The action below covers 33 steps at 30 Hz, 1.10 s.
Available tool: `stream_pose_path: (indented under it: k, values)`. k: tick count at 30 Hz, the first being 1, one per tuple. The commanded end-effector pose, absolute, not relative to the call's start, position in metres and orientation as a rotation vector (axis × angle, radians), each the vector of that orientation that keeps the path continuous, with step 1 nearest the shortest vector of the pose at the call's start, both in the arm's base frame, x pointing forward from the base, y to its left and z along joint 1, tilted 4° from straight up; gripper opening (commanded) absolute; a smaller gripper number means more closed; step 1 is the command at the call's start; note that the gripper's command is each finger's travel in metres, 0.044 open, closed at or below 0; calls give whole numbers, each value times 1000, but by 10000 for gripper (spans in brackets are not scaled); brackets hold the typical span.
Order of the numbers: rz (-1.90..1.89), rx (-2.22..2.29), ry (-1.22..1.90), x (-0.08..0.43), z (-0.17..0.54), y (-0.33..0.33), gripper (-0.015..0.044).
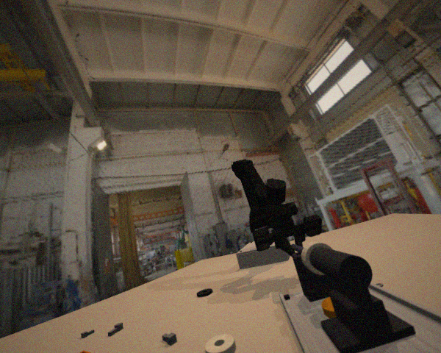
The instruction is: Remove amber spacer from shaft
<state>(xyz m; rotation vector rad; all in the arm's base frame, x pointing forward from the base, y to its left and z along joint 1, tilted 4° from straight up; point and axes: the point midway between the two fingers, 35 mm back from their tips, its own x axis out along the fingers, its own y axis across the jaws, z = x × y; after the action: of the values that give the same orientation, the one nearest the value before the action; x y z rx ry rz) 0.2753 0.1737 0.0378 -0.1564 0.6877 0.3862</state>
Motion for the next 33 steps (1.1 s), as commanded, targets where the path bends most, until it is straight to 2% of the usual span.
stream_pose_path:
  k: [1,33]
  values:
    - [391,-157,685,276,38,175,0]
    - [391,-157,685,280,39,176,0]
